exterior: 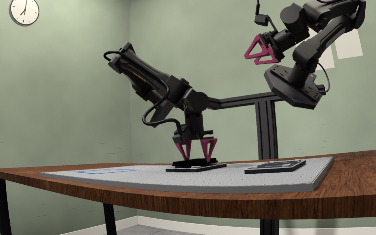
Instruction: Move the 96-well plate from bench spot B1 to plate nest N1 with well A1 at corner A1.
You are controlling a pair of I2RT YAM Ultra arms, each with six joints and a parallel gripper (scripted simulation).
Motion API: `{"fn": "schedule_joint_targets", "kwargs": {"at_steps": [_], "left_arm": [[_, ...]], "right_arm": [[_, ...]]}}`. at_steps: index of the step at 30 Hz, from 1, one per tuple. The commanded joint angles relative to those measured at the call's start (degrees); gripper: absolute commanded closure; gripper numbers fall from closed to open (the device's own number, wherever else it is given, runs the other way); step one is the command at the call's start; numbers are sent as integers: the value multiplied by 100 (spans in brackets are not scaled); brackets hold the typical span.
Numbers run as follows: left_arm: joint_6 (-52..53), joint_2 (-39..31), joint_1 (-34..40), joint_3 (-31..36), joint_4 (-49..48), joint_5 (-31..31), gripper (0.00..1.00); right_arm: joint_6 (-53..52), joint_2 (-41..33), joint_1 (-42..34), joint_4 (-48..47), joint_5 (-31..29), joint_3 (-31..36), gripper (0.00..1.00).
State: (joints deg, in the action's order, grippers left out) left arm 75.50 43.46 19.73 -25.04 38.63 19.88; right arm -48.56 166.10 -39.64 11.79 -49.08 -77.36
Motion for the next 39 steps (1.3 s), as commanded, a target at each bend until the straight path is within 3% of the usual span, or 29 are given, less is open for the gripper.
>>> {"fn": "schedule_joint_targets", "kwargs": {"at_steps": [1, 25, 39], "left_arm": [[60, -119, -14, 84, 120, 135, 0], [60, -119, -14, 84, 120, 135, 0], [60, -119, -14, 84, 120, 135, 0]], "right_arm": [[-145, -188, -250, 179, 107, -62, 21], [-143, -135, -269, 157, 46, -26, 21], [511, 261, 89, -825, -179, 81, 21]]}}
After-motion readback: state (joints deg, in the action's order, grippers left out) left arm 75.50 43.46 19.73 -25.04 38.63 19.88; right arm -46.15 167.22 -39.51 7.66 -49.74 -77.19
